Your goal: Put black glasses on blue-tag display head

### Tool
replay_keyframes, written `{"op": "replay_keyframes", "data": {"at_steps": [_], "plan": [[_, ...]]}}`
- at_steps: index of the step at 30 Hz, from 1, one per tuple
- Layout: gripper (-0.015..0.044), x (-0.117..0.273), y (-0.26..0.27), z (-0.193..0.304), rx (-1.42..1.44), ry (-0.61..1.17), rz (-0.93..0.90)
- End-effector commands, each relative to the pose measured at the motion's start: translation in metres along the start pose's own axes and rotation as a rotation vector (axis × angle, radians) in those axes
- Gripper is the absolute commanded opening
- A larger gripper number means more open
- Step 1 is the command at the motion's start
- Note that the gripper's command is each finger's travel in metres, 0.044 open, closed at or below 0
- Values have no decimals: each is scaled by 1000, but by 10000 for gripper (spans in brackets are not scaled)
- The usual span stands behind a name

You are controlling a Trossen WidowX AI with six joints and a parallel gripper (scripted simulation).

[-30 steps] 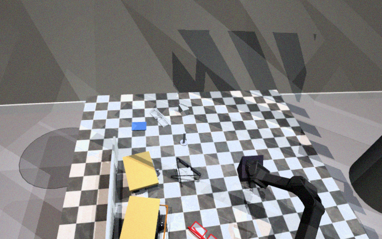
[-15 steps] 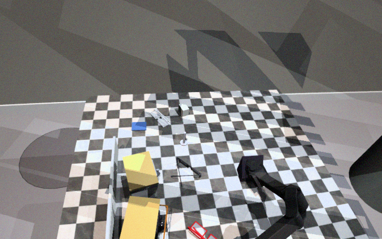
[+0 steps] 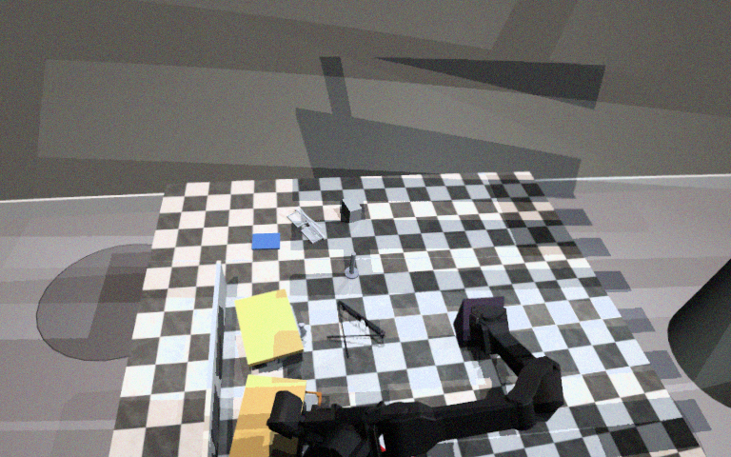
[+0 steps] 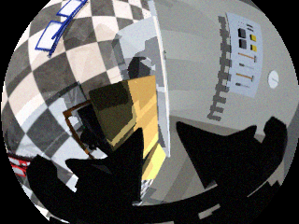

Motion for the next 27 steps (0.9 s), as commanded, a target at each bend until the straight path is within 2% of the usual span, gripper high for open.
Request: {"op": "replay_keyframes", "data": {"at_steps": [1, 9, 17, 22, 27], "plan": [[200, -17, -13, 61, -220, 137, -58], [200, -21, -25, 167, -683, 370, -123], [200, -15, -10, 236, -1002, 556, -192], [200, 5, 26, 303, -1437, 812, -310], [200, 31, 59, 340, -1886, 1038, -417]]}}
Point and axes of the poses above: the point midway between the two fingers, 35 mm back from their tips, its own x axis back along the fingers, its own y axis across the jaws, z = x × y, the point moved 1 cm from there along x, back along the fingers, and after that the axes turned 13 degrees about -x, right-handed, at the moved point
